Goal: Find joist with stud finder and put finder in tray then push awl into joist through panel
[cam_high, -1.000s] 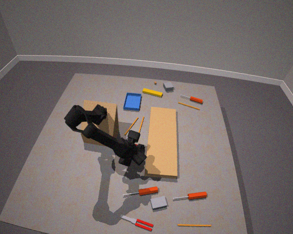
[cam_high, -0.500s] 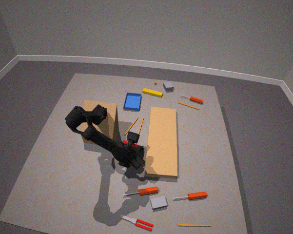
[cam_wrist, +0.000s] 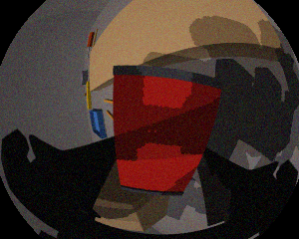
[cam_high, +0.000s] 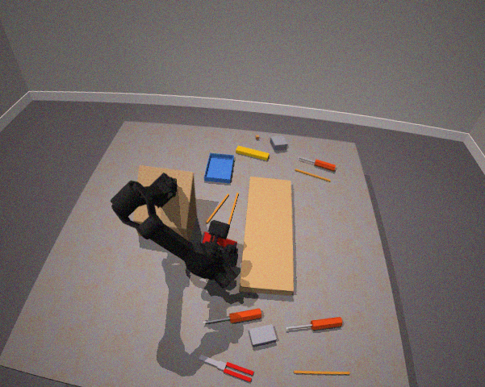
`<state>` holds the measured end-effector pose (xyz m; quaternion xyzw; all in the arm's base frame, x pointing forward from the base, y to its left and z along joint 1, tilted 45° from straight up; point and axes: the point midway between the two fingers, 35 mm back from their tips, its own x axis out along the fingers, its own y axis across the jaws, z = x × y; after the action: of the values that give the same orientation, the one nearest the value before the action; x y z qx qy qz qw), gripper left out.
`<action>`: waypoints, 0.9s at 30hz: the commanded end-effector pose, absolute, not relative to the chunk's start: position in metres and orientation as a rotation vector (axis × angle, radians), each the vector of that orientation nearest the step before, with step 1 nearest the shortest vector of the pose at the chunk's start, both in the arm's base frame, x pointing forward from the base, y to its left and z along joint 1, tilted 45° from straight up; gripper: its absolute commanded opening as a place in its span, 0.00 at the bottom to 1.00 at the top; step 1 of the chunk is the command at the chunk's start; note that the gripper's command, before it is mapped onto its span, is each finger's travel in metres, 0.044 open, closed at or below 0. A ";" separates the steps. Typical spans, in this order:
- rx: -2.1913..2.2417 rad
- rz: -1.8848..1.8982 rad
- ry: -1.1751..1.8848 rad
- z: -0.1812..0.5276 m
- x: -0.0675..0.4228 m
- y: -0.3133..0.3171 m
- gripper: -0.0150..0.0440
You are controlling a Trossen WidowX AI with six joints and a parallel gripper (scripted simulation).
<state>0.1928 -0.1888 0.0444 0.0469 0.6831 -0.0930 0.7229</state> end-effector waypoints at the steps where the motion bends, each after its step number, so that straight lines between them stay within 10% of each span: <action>1: 0.127 -0.161 1.503 0.045 0.194 -0.188 0.25; 27: 0.201 -0.081 1.480 0.036 0.193 -0.204 0.25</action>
<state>0.1917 -0.2022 0.0388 0.0916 0.6736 -0.0417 0.7322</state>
